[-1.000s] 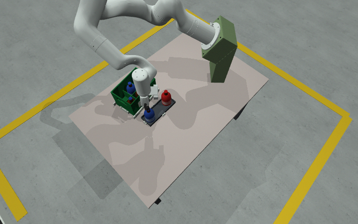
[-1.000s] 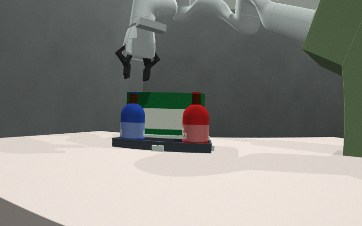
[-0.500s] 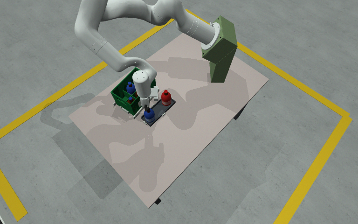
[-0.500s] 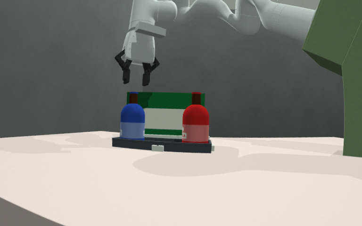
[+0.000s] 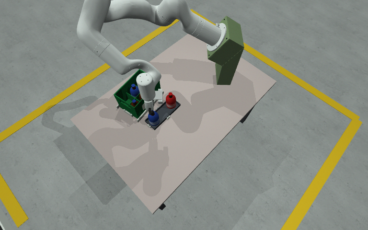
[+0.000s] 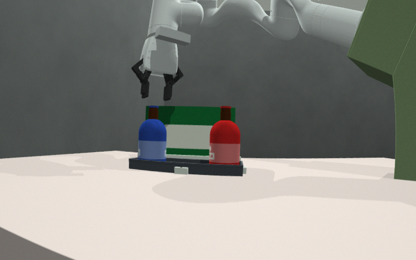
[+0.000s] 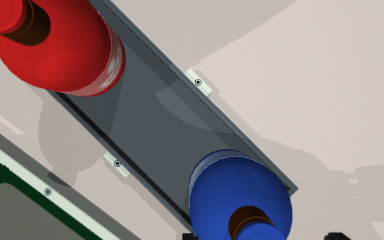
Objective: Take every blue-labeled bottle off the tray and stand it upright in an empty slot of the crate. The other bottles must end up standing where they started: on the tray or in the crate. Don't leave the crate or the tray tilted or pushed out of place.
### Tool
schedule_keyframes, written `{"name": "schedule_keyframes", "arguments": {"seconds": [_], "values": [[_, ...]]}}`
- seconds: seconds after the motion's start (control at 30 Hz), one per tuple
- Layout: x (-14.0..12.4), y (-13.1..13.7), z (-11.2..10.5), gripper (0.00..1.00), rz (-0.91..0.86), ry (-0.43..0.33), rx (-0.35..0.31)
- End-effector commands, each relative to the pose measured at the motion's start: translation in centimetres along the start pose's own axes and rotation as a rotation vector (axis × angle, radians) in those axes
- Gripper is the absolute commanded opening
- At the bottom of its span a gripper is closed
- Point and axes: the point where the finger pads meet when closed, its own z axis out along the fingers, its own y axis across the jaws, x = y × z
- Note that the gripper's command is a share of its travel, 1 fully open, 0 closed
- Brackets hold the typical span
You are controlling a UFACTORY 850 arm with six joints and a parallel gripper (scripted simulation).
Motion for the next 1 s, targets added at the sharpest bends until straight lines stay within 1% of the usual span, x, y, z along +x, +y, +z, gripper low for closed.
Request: {"name": "schedule_keyframes", "arguments": {"seconds": [0.0,0.67,0.97], "values": [[-0.02,0.04,-0.02,0.66,0.0,0.0,-0.001],[-0.02,0.04,0.05,0.66,0.0,0.0,-0.001],[-0.02,0.04,0.55,0.66,0.0,0.0,-0.001]]}}
